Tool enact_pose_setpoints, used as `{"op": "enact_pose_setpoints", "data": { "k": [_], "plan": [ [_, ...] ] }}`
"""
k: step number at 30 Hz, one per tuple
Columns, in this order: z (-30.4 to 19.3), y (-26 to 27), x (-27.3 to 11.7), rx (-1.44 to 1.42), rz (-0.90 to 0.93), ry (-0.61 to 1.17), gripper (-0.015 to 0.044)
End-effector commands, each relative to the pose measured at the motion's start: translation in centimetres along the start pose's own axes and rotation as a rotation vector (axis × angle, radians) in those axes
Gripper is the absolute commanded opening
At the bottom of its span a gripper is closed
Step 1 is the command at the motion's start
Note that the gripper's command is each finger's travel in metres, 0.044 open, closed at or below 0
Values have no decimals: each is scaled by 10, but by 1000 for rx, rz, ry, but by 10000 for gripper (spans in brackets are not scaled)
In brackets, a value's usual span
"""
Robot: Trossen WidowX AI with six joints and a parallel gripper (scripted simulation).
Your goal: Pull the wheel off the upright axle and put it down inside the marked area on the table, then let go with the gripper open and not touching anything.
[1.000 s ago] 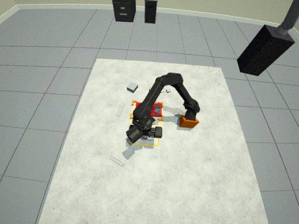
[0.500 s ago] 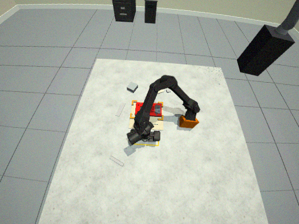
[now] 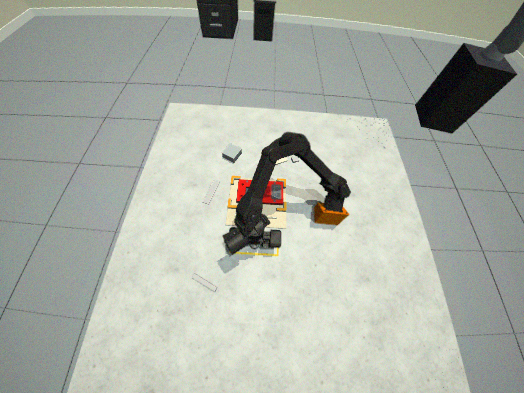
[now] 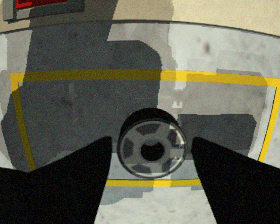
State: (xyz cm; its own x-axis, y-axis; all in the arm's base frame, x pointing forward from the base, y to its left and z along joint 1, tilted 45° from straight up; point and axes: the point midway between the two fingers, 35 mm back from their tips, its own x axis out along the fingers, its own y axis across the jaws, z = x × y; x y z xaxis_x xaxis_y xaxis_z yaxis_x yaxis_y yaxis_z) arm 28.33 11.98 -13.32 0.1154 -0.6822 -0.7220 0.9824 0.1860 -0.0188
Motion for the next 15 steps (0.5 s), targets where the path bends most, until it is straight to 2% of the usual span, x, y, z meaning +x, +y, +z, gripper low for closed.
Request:
{"op": "enact_pose_setpoints", "data": {
  "k": [1,6,9,11,14,15],
  "plan": [
    [-1,1,-12,3,2,3,300],
    [-1,0,-57,-1,6,0,300],
    [-1,0,-60,-1,6,0,300],
    [0,-6,-58,-9,13,-2,352],
    [12,-35,-79,-8,9,2,431],
    [16,-45,-86,-8,8,2,440]
  ]
}}
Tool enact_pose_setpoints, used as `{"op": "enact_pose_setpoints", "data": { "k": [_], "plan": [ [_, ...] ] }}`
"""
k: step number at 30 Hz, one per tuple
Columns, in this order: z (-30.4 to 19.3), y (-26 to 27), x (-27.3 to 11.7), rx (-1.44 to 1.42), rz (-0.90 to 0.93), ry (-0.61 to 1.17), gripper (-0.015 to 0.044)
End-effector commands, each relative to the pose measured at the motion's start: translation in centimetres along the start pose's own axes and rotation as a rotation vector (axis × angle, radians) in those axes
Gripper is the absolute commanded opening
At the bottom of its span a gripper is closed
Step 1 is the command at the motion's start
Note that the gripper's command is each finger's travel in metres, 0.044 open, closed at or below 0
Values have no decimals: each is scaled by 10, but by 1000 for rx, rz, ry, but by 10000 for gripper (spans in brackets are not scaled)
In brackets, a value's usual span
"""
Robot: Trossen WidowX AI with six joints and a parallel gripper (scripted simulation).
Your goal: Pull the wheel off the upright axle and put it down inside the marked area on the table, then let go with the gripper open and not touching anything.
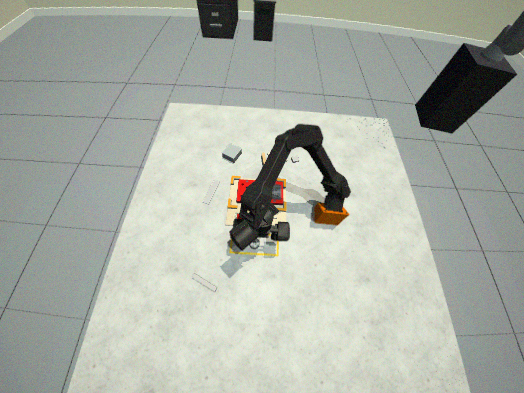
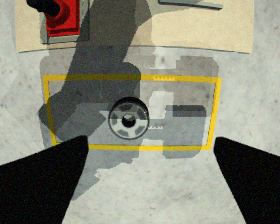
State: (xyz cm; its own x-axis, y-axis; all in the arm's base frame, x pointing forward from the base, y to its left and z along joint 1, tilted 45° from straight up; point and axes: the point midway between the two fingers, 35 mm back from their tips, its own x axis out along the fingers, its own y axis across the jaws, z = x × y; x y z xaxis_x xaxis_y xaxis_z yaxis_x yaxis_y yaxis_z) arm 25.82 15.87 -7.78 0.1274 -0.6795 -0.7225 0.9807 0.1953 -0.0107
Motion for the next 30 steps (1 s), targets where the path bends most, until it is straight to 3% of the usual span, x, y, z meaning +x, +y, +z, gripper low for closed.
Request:
{"op": "enact_pose_setpoints", "data": {
  "k": [1,5,30],
  "plan": [
    [14,-37,-23,-6,-6,2,440],
    [27,-64,-36,-4,-10,0,440],
    [27,-64,-36,-4,-10,0,440]
  ]
}}
